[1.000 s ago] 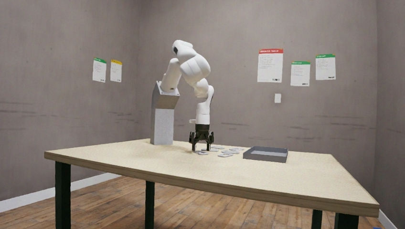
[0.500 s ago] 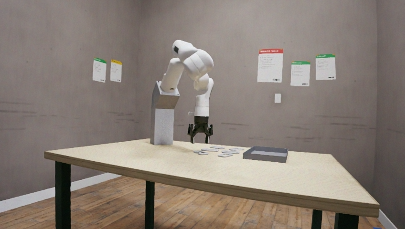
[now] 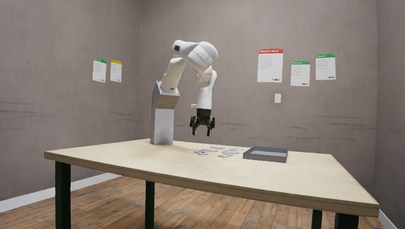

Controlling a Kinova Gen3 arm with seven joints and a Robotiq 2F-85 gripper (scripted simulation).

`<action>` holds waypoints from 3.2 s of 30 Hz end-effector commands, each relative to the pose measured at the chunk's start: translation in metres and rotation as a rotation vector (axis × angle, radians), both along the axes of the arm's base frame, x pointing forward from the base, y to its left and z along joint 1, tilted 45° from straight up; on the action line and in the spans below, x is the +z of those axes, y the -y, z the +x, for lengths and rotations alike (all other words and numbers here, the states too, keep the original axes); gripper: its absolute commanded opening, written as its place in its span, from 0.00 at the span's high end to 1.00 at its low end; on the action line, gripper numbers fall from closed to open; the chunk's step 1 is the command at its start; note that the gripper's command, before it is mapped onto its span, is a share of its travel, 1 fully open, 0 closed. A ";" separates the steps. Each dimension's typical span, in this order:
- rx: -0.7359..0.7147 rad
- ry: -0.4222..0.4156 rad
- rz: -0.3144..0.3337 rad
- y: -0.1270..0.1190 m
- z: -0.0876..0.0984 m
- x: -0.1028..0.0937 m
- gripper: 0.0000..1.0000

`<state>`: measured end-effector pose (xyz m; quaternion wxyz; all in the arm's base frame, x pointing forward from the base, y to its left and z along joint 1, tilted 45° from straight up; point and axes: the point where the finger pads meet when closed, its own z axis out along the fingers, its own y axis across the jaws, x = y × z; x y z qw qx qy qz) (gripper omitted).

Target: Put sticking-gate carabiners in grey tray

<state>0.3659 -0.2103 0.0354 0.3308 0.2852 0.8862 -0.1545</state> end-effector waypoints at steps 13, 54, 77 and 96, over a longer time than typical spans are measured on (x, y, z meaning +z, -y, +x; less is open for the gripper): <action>0.002 0.005 -0.006 0.000 0.002 0.004 0.00; 0.163 -0.104 -0.140 -0.064 0.034 -0.014 0.00; 0.241 -0.158 -0.207 -0.096 0.045 -0.027 0.00; 0.231 -0.160 -0.206 -0.148 0.027 0.054 0.00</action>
